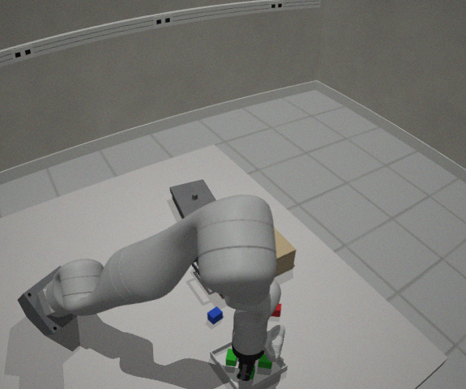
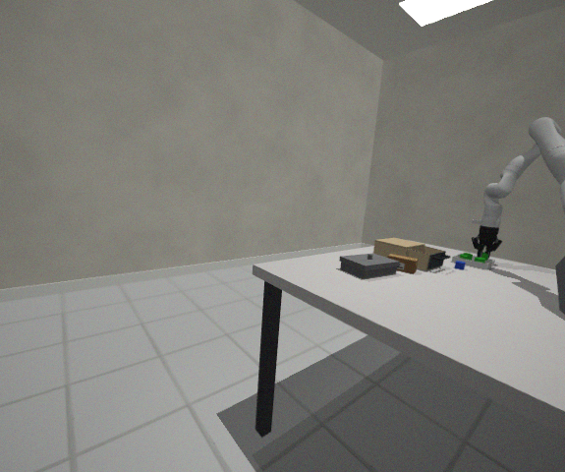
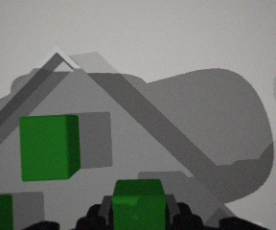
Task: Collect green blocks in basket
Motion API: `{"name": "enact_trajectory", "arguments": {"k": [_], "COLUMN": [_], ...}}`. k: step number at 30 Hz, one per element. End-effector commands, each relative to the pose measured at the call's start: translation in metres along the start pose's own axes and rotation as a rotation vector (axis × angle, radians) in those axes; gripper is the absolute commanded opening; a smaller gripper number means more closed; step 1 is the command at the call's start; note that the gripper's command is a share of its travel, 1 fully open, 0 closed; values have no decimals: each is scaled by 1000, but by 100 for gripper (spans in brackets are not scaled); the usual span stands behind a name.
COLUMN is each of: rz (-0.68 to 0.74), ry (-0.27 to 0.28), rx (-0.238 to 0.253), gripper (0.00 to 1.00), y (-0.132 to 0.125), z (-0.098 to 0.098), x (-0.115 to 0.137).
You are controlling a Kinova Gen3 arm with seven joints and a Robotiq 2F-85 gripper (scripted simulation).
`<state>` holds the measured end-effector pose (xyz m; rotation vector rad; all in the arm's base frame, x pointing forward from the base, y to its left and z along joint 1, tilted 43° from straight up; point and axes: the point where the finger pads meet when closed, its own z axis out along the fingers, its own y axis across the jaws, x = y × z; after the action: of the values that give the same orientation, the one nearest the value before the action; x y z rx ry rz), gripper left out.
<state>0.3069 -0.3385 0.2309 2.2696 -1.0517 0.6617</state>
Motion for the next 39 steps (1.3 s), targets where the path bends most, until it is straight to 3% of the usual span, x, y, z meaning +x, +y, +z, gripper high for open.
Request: {"name": "enact_trajectory", "arguments": {"k": [1,39], "rz": [0,0], "ry": [-3,-3], "rx": [-3,-3], "gripper": [10,10], "y": [1,1], "z": [5,18], "x": [-2,-2]}}
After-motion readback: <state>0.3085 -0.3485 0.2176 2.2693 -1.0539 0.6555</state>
